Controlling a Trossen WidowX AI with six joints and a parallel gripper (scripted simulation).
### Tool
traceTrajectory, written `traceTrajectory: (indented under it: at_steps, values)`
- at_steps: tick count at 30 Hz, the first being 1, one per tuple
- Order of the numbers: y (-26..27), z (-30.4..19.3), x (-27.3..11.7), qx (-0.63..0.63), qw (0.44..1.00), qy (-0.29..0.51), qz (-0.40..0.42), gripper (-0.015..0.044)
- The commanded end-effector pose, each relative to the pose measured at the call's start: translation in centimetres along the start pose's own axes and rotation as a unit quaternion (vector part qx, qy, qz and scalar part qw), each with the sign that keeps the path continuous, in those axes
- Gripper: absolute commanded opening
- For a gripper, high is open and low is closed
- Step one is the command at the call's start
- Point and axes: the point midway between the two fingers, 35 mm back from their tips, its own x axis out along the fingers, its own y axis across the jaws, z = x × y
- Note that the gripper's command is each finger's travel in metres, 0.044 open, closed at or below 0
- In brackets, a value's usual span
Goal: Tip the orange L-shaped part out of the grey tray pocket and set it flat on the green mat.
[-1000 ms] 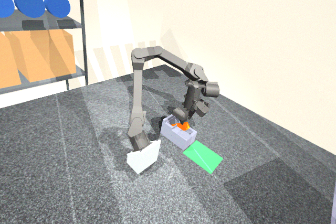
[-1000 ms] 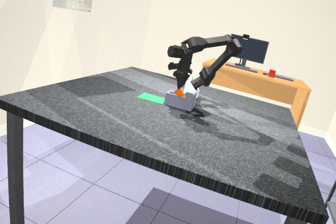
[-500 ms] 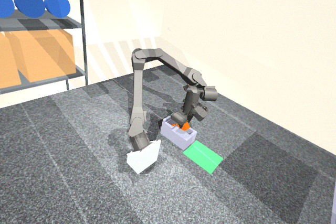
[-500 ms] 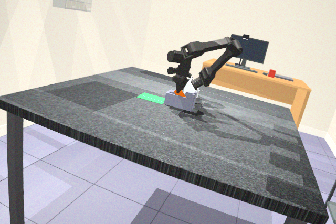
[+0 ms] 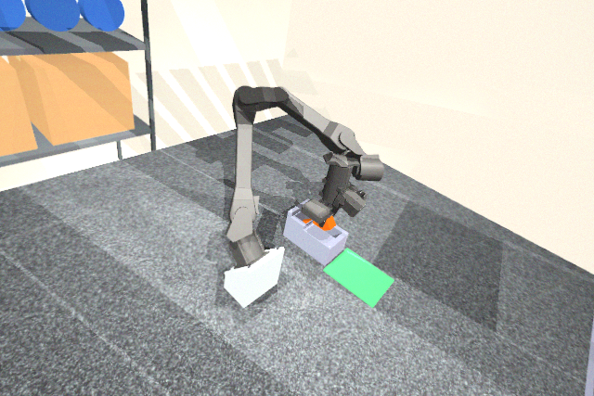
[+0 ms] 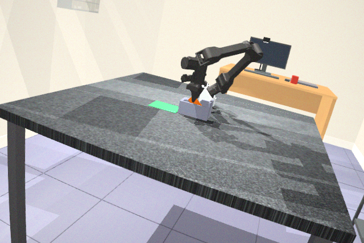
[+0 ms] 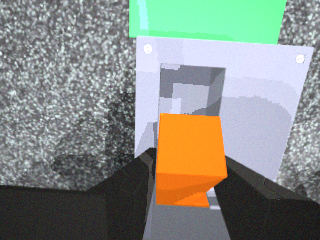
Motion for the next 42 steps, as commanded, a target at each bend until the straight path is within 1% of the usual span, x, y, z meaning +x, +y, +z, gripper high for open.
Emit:
traceTrajectory:
  at_steps: [1, 5, 9, 17, 42]
  values:
    - [0.0, 0.0, 0.0, -0.001, 1.000, 0.000, 0.000, 0.0128]
    - [0.0, 0.0, 0.0, -0.001, 1.000, 0.000, 0.000, 0.0102]
    - [0.0, 0.0, 0.0, -0.001, 1.000, 0.000, 0.000, 0.0000]
    - [0.0, 0.0, -0.4, -0.001, 1.000, 0.000, 0.000, 0.0000]
    - [-0.1, 0.0, -4.3, 0.002, 1.000, 0.002, 0.000, 0.0000]
